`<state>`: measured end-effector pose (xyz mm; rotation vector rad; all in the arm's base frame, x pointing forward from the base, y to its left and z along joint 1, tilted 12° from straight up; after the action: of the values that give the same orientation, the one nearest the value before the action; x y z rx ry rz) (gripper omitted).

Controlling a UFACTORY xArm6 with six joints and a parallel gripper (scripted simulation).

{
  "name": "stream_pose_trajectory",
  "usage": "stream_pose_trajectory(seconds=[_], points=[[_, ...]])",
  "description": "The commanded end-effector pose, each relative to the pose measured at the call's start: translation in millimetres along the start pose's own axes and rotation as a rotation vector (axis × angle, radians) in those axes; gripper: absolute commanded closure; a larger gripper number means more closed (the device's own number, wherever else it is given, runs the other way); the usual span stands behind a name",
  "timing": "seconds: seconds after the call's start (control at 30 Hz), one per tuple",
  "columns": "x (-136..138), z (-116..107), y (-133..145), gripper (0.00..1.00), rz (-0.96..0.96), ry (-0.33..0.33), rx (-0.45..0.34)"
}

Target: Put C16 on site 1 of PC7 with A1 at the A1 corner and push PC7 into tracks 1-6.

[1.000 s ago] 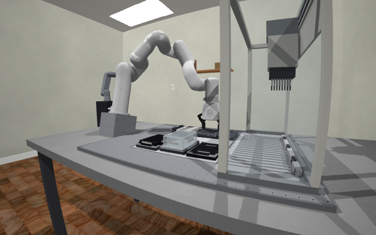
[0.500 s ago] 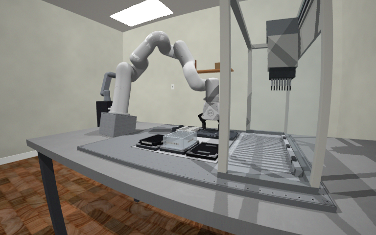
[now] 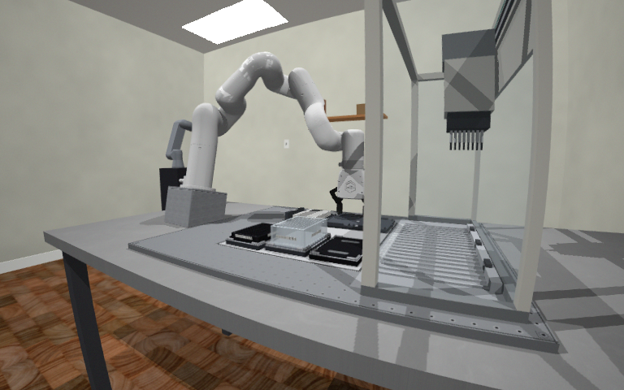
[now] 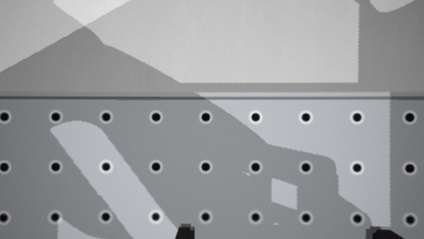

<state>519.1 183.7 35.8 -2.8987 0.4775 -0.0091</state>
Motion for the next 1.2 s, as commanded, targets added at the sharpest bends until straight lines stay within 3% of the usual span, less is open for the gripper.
stream_pose_trajectory(seconds=[0.0, 0.97, 1.17], points=[[0.6, -1.8, -4.0, 0.00, 0.000, 0.004, 0.003], [-2.1, -1.8, -16.8, 0.00, 0.000, 0.004, 0.003], [-2.1, -11.8, -16.8, 0.00, 0.000, 0.004, 0.003]])
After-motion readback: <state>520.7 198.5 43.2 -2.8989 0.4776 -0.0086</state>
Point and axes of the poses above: the point where the finger pads meet when closed, its own z axis out along the fingers, its own x axis across the jaws, y = z × x, the point moved 6 cm from there along -z, back along the fingers, and after that the axes turned 12 degrees about z, right-handed, at the moved point
